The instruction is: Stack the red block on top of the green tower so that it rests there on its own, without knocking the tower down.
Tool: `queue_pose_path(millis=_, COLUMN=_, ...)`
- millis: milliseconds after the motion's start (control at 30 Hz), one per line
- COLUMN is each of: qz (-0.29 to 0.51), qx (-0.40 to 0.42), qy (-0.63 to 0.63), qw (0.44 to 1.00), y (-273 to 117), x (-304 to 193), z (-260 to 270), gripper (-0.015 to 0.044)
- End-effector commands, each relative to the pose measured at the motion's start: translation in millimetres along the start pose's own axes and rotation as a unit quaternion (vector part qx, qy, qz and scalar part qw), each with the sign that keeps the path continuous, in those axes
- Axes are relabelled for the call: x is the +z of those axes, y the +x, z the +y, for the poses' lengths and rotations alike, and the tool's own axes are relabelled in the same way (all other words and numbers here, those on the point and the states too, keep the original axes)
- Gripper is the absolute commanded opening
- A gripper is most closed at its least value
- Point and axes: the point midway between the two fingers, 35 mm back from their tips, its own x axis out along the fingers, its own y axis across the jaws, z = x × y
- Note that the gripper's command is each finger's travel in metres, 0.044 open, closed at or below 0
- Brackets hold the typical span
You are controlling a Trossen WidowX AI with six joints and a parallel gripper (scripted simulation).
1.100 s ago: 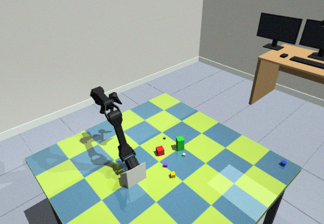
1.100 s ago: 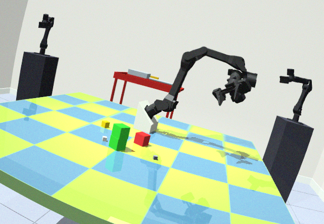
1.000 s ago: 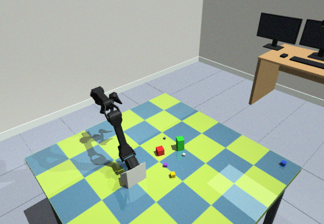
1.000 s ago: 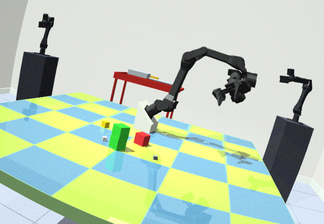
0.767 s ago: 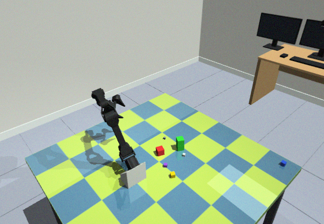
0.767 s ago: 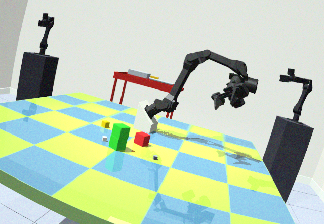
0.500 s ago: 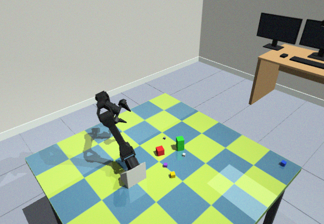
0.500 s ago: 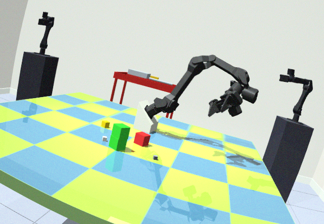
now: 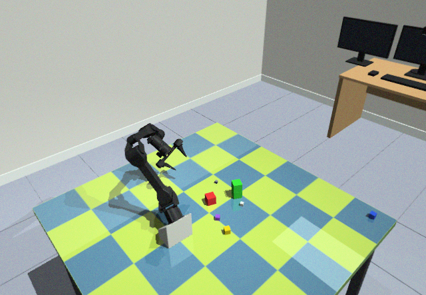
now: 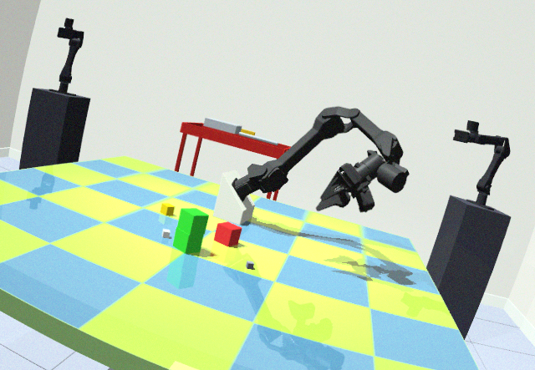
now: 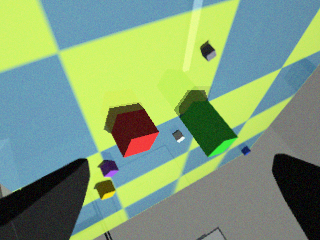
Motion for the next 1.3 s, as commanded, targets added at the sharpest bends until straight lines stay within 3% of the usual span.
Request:
queue_pose_path(millis=0, qz=0.017, qx=0.029, qy=0.050, qw=0.998, y=20, x=-7, z=-5, gripper=0.0440)
queue_pose_path(millis=300, qz=0.043, qx=0.090, qy=0.141, qw=0.985, y=53, x=-22, z=-11, gripper=0.0440)
queue_pose_path(millis=633, qz=0.075, qx=0.197, qy=0.304, qw=0.929, y=100, x=-54, z=-13, gripper=0.0440)
queue_pose_path(millis=1267, qz=0.063, qx=0.348, qy=0.607, qw=0.712, y=157, x=-123, z=-15, gripper=0.0440)
